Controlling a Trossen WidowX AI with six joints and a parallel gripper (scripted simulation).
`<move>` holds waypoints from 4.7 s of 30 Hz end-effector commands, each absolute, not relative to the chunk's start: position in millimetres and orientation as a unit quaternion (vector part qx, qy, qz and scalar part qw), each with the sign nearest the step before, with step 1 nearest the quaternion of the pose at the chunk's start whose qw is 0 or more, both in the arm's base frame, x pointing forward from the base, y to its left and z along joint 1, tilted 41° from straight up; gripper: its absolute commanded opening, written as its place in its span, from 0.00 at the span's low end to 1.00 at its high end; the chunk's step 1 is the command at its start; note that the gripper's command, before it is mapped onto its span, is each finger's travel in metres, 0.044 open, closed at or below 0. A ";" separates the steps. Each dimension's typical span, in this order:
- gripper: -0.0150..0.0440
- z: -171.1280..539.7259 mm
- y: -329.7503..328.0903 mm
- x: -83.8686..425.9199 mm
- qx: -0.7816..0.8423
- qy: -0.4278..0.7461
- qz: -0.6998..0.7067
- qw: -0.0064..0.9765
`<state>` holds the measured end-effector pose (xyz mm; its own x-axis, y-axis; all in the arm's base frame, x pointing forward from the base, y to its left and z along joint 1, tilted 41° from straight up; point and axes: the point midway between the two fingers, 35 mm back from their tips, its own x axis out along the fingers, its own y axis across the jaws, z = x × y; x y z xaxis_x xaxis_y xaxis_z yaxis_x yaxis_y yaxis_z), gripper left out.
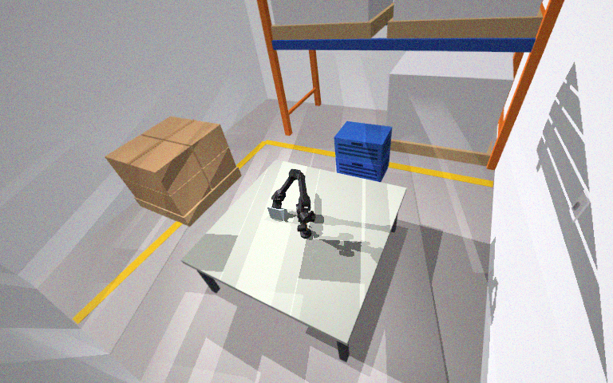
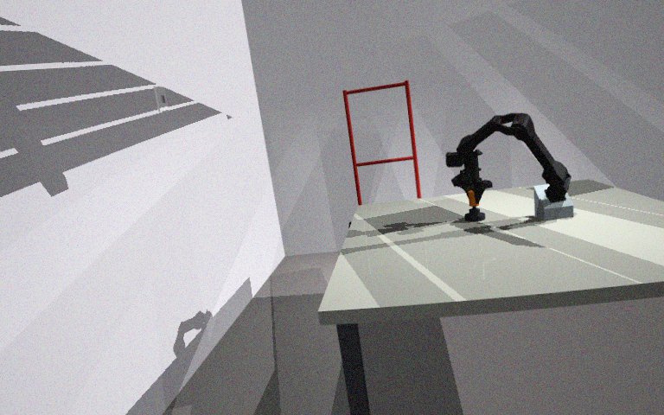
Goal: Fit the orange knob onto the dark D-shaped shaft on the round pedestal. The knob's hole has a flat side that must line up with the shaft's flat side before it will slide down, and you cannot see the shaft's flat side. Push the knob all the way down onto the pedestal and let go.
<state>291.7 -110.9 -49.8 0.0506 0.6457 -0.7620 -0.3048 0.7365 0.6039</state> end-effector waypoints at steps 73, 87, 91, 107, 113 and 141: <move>0.25 -46.0 -113.7 293.7 -0.072 0.477 0.495 0.722; 0.25 -50.0 -110.9 293.7 -0.087 0.467 0.505 0.721; 0.25 -49.2 -111.6 293.2 -0.087 0.467 0.505 0.721; 0.25 -48.2 -113.2 292.5 -0.162 0.412 0.551 0.708; 0.25 -50.0 -110.5 292.7 -0.162 0.412 0.551 0.708; 0.25 -49.6 -112.3 293.8 -0.235 0.352 0.591 0.687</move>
